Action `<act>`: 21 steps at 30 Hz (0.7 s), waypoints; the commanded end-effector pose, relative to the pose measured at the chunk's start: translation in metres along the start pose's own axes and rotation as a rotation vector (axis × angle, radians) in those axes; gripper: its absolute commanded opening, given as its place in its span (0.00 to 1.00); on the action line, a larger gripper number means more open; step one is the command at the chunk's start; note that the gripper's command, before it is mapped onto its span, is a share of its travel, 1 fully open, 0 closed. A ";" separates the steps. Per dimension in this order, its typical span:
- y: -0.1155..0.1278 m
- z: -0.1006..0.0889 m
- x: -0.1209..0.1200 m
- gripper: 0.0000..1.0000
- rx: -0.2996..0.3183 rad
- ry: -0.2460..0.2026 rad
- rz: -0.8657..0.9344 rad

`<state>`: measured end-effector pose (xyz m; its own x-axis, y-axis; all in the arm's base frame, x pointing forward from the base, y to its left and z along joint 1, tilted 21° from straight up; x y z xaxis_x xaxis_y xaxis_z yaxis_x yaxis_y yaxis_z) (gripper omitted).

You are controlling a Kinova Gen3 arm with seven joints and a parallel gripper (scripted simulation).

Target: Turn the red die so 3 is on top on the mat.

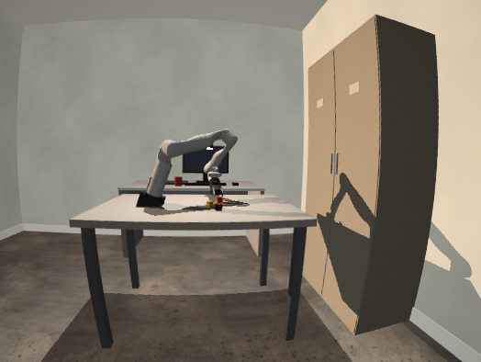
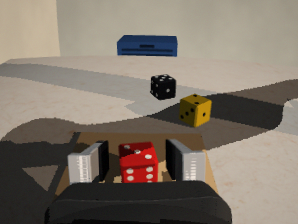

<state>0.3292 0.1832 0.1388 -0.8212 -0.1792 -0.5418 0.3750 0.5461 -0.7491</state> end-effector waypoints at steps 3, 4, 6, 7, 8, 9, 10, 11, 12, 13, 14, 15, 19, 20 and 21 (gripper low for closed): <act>-0.007 -0.005 -0.002 0.87 -0.002 -0.001 0.002; -0.010 -0.006 -0.003 0.87 -0.002 -0.001 0.002; -0.017 -0.010 -0.005 0.87 -0.002 -0.001 0.002; -0.021 -0.012 -0.006 0.87 -0.002 -0.001 0.002; -0.021 -0.012 -0.006 0.87 -0.002 -0.001 0.002; -0.021 -0.012 -0.006 0.87 -0.002 -0.001 0.002; -0.025 -0.014 -0.007 0.87 -0.002 -0.001 0.002; -0.029 -0.017 -0.008 0.87 -0.002 -0.001 0.002; -0.033 -0.019 -0.009 0.87 -0.002 -0.001 0.002; -0.037 -0.021 -0.010 0.87 -0.002 -0.001 0.002; -0.040 -0.023 -0.010 0.87 -0.002 -0.001 0.002; -0.043 -0.024 -0.011 0.87 -0.002 -0.001 0.002; -0.050 -0.028 -0.013 0.87 -0.002 -0.001 0.002; -0.051 -0.028 -0.013 0.87 -0.002 -0.001 0.002; -0.051 -0.028 -0.013 0.87 -0.002 -0.001 0.002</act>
Point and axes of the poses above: the point where the finger pads meet when closed, its own z axis out along the fingers, its own x axis across the jaws, y = z × x, the point moved 3 cm from there along -z, back along the fingers, and after that the axes turned 14 degrees about z, right-handed, at the moved point
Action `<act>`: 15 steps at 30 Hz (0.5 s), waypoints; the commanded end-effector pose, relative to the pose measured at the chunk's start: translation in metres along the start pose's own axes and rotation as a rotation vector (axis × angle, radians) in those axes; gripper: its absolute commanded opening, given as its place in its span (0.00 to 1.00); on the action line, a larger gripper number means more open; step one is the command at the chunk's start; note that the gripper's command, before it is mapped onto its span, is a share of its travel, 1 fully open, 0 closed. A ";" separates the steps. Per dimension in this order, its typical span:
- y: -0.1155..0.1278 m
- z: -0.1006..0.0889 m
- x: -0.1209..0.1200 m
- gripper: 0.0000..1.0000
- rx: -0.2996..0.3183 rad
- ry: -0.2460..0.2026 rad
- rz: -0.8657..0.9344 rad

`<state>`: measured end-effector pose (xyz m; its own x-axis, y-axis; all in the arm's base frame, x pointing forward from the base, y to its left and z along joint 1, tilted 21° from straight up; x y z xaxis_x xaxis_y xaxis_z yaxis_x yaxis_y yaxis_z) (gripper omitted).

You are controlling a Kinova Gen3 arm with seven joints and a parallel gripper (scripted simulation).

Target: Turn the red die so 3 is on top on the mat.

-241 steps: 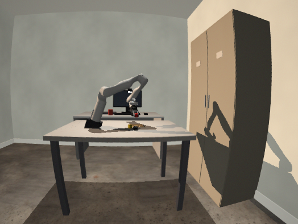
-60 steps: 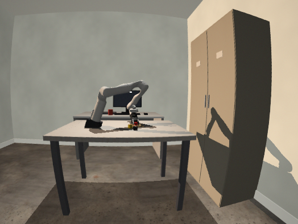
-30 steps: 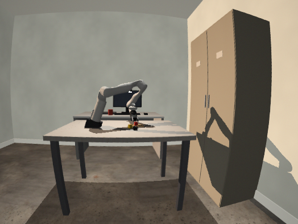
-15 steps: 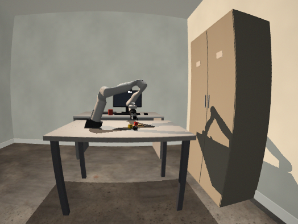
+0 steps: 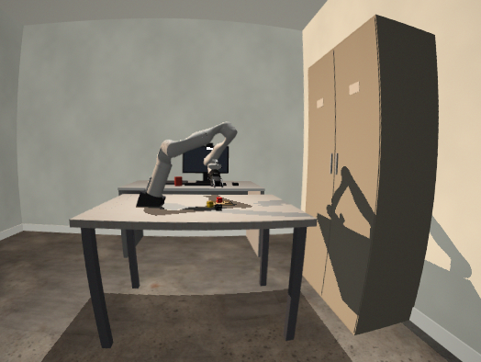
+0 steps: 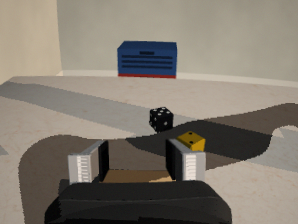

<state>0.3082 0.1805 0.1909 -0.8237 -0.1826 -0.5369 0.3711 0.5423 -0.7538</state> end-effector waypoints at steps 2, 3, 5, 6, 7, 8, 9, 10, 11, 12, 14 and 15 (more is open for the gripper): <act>-0.003 -0.002 -0.003 0.87 -0.005 -0.001 0.008; -0.003 -0.002 -0.003 0.87 -0.005 -0.001 0.008; -0.003 -0.002 -0.003 0.87 -0.005 -0.001 0.008; -0.003 -0.002 -0.003 0.87 -0.005 0.000 0.007; -0.003 -0.001 -0.002 0.87 -0.006 0.002 0.007; -0.003 -0.001 -0.002 0.87 -0.008 0.005 0.005; -0.003 0.000 -0.002 0.87 -0.010 0.009 0.003; -0.004 0.001 -0.002 0.87 -0.012 0.014 0.000; -0.004 0.002 -0.002 0.87 -0.016 0.021 -0.003; -0.005 0.003 -0.001 0.87 -0.020 0.030 -0.007; -0.006 0.006 -0.001 0.87 -0.033 0.052 -0.018; -0.007 0.008 0.000 0.87 -0.040 0.066 -0.024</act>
Point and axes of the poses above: the point where the finger pads meet when closed, its own z axis out along the fingers, its own x axis across the jaws, y = z × x, the point moved 3 cm from there along -z, back along the fingers, and after that the axes turned 14 degrees about z, right-handed, at the moved point
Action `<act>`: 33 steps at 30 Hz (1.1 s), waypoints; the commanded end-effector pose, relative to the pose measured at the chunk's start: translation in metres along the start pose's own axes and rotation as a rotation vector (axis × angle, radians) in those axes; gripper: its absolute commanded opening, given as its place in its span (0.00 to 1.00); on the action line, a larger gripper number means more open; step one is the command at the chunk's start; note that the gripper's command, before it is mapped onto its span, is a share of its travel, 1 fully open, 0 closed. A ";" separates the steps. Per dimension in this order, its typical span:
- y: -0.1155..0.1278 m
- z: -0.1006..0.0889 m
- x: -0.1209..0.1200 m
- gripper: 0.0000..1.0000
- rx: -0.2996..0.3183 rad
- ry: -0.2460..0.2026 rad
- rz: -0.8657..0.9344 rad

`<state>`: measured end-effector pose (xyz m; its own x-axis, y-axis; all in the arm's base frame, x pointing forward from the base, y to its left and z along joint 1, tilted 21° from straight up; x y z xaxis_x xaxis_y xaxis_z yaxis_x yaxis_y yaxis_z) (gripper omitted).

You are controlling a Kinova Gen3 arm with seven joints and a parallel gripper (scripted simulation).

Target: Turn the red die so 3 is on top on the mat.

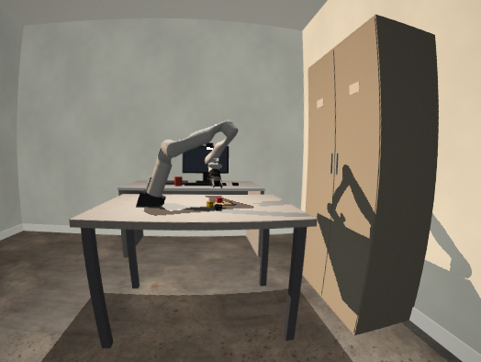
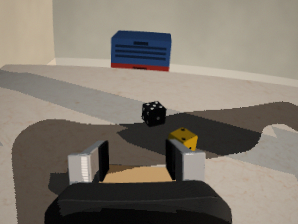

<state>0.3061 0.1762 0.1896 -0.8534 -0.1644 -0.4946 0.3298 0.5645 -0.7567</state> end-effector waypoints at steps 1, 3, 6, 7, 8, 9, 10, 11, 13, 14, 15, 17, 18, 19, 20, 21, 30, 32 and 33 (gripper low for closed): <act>-0.007 0.007 -0.003 0.87 -0.016 0.036 0.001; -0.009 0.012 -0.001 0.87 -0.039 0.071 -0.016; -0.012 0.017 0.001 0.87 -0.068 0.112 -0.034; -0.012 0.017 0.001 0.87 -0.068 0.112 -0.034; -0.014 0.020 0.002 0.87 -0.085 0.134 -0.043; -0.016 0.023 0.003 0.87 -0.104 0.156 -0.053; -0.017 0.026 0.005 0.87 -0.125 0.179 -0.063; -0.019 0.028 0.006 0.87 -0.148 0.203 -0.073; -0.023 0.034 0.010 0.87 -0.199 0.249 -0.091; -0.024 0.036 0.011 0.87 -0.227 0.271 -0.100; -0.026 0.038 0.013 0.87 -0.257 0.293 -0.108; -0.029 0.042 0.016 0.87 -0.321 0.333 -0.121; -0.031 0.043 0.017 0.87 -0.355 0.350 -0.126; -0.032 0.044 0.019 0.87 -0.390 0.366 -0.130; -0.033 0.045 0.020 0.87 -0.426 0.380 -0.133; -0.035 0.046 0.020 0.87 -0.463 0.392 -0.134; -0.044 0.045 0.017 0.87 -0.713 0.407 -0.114; -0.046 0.044 0.014 0.87 -0.775 0.393 -0.100; -0.048 0.043 0.012 0.87 -0.804 0.383 -0.092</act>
Point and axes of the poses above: the point where the finger pads meet when closed, its own z axis out along the fingers, its own x axis across the jaws, y = z × x, the point moved 3 cm from there along -z, back along the fingers, and after that the axes turned 14 degrees about z, right-handed, at the moved point
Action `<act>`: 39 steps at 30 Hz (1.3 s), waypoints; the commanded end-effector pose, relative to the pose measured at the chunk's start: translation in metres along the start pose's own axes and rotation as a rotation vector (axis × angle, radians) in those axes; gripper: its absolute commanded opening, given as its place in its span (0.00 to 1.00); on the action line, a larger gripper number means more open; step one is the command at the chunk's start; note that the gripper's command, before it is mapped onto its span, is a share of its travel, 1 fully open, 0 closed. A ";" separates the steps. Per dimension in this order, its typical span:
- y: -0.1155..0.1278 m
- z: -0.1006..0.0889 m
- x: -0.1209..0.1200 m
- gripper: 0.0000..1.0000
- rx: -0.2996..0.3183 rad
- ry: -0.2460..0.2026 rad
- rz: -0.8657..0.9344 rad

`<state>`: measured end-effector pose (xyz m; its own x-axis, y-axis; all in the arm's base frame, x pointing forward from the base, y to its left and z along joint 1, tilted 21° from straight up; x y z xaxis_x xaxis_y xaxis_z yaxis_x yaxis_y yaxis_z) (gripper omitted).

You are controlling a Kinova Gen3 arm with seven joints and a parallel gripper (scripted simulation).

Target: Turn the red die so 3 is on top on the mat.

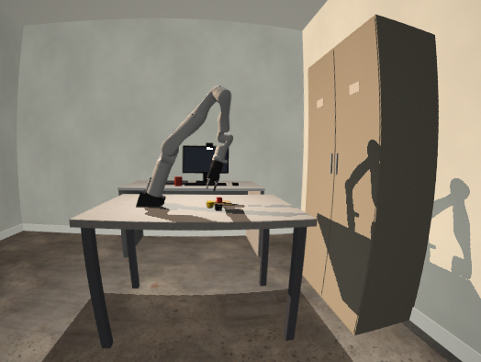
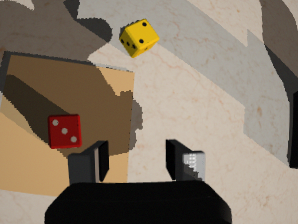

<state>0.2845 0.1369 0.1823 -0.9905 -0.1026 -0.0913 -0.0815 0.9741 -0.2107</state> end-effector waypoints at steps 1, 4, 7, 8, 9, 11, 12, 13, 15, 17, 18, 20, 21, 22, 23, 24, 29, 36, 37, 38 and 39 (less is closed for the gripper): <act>-0.029 -0.015 -0.014 0.87 -0.040 -0.070 0.075; -0.031 -0.022 -0.018 0.87 -0.105 -0.115 0.068; -0.033 -0.027 -0.021 0.87 -0.140 -0.146 0.065; -0.033 -0.027 -0.021 0.87 -0.140 -0.146 0.065; -0.034 -0.029 -0.023 0.87 -0.154 -0.161 0.063; -0.035 -0.034 -0.026 0.87 -0.178 -0.189 0.061; -0.036 -0.035 -0.027 0.87 -0.188 -0.202 0.060; -0.037 -0.037 -0.028 0.87 -0.196 -0.214 0.059; -0.038 -0.040 -0.030 0.87 -0.209 -0.233 0.058; -0.039 -0.042 -0.032 0.87 -0.218 -0.248 0.057; -0.040 -0.043 -0.032 0.87 -0.221 -0.253 0.057; -0.040 -0.044 -0.033 0.87 -0.225 -0.261 0.056; -0.040 -0.045 -0.033 0.87 -0.226 -0.263 0.056; -0.040 -0.045 -0.033 0.87 -0.227 -0.264 0.056; -0.040 -0.045 -0.034 0.87 -0.227 -0.265 0.056; -0.040 -0.045 -0.034 0.87 -0.227 -0.265 0.056; -0.041 -0.045 -0.034 1.00 -0.228 -0.265 0.056; -0.041 -0.045 -0.034 1.00 -0.228 -0.265 0.056; -0.041 -0.045 -0.034 1.00 -0.228 -0.265 0.056; -0.041 -0.045 -0.034 1.00 -0.228 -0.265 0.056; -0.041 -0.046 -0.033 1.00 -0.227 -0.265 0.056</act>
<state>0.3158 0.1098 0.2374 -0.9340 -0.0674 -0.3508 -0.0799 0.9966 0.0213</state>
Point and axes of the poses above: the point where the finger pads meet when closed, its own z axis out along the fingers, its own x axis across the jaws, y = z × x, the point moved 3 cm from there along -z, back along the fingers, and after that the axes turned 14 degrees about z, right-handed, at the moved point
